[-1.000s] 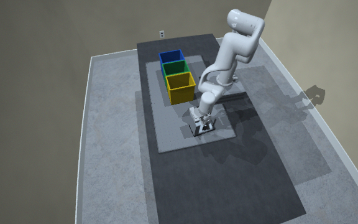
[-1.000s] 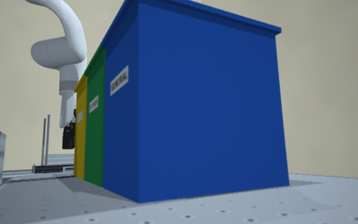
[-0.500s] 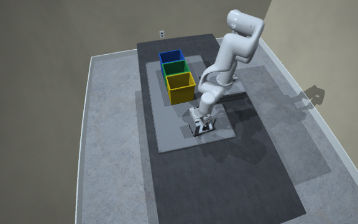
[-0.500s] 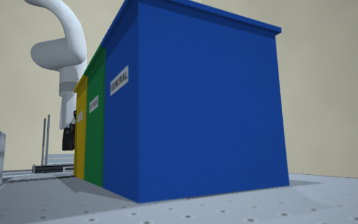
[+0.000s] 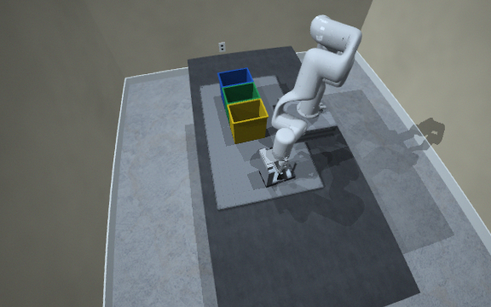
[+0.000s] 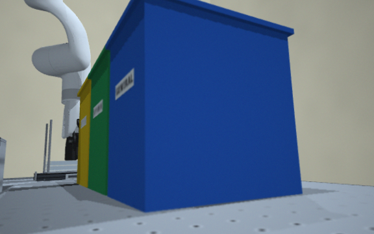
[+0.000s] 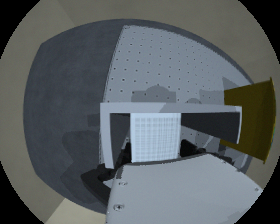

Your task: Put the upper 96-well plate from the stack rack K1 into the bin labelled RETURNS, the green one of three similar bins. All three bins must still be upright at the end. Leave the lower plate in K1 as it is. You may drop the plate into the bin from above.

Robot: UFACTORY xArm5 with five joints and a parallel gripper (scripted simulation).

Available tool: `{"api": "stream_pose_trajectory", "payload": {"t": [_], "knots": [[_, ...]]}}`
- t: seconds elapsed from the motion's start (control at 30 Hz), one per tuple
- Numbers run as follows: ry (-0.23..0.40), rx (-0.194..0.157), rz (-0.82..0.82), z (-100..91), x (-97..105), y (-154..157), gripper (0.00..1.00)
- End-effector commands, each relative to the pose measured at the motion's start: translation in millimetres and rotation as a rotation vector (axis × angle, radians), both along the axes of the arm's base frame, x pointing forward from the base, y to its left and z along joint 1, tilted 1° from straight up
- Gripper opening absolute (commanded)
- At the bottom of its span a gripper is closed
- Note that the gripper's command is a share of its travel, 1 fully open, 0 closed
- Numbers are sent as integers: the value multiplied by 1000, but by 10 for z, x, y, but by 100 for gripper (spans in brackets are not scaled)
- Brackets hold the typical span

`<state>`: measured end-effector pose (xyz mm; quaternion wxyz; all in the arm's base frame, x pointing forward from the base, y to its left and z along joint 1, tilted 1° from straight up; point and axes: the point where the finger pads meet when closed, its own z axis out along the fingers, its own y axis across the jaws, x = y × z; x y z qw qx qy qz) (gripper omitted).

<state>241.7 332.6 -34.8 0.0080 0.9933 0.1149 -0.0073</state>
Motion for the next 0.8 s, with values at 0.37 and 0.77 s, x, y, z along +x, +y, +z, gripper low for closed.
{"api": "stream_pose_trajectory", "payload": {"t": [0.37, 0.77], "knots": [[-2, 3, 0, -64, 7, 12, 100], [-2, 3, 0, -64, 7, 12, 100]]}}
